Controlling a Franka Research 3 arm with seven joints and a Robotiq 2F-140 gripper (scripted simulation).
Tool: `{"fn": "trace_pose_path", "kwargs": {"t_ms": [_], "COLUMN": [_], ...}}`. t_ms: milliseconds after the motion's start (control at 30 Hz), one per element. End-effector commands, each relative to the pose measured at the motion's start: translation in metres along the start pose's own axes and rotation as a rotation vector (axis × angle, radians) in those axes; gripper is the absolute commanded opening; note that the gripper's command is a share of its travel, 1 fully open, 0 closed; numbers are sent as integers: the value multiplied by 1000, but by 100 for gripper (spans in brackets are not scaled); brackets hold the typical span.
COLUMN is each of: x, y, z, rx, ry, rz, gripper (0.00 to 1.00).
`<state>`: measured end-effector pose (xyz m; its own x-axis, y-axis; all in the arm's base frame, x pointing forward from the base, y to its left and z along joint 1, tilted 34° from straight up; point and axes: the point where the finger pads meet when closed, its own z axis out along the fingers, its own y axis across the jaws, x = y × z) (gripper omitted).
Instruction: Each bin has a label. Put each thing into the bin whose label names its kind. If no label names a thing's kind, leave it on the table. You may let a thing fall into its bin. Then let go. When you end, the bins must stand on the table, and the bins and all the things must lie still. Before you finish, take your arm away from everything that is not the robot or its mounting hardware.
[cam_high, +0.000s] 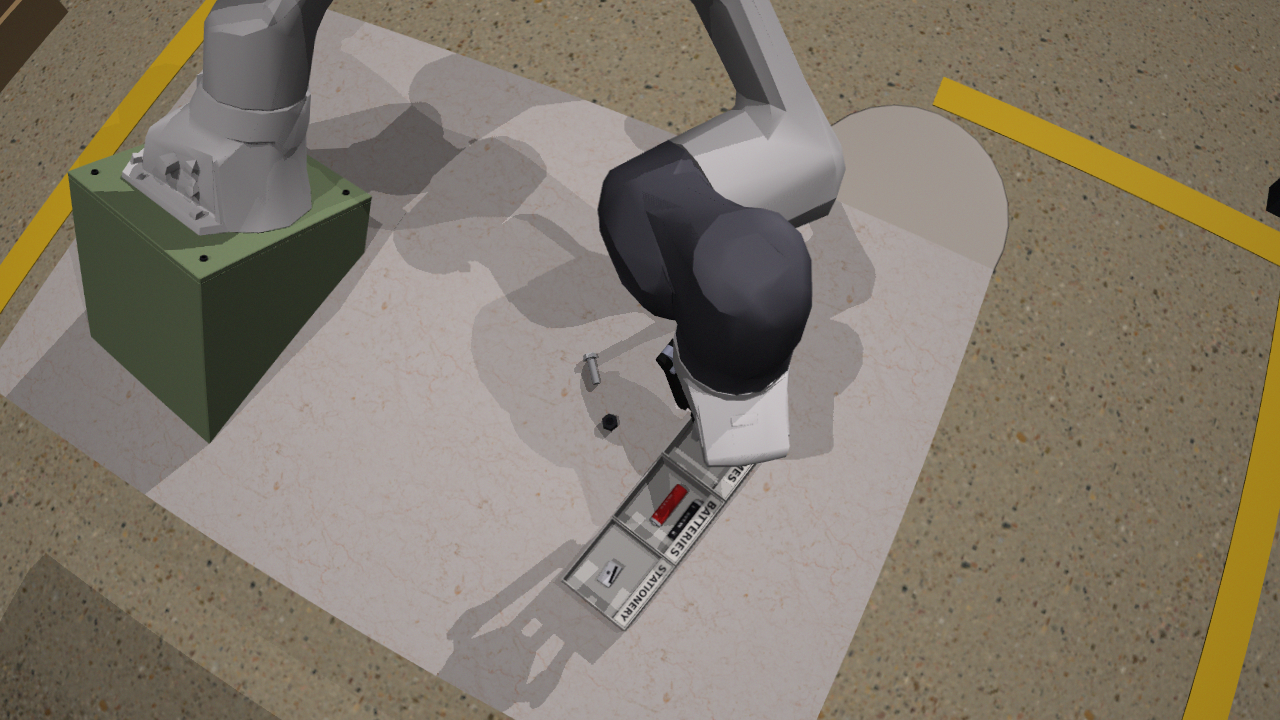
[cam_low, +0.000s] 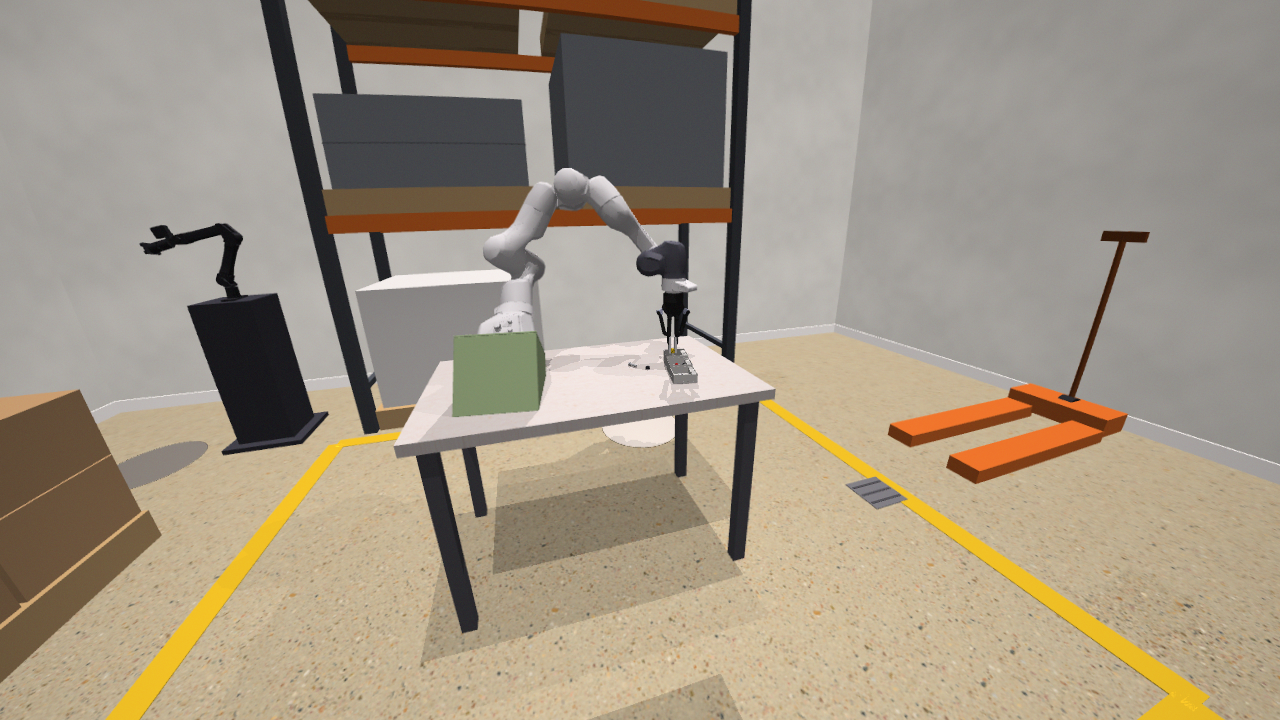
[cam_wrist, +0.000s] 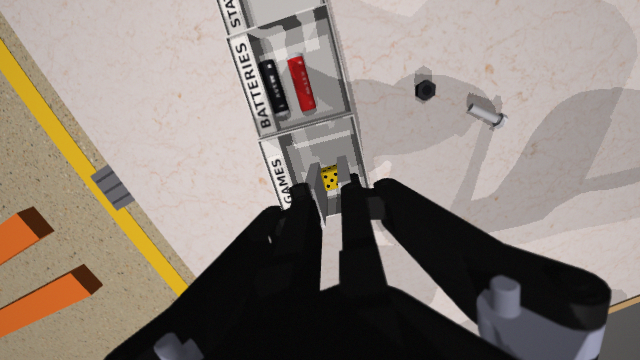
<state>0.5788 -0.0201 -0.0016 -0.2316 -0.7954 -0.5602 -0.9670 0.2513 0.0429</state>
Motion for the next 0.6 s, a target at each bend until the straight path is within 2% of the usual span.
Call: {"fn": "trace_pose_path", "kwargs": {"t_ms": [0,367,567], "x": [2,2,3], "y": [-3,-3,-5], "z": [6,28,29], "rx": [9,9,9], "ry": [4,4,4], "rz": [9,9,9], "gripper": [7,7,7]}}
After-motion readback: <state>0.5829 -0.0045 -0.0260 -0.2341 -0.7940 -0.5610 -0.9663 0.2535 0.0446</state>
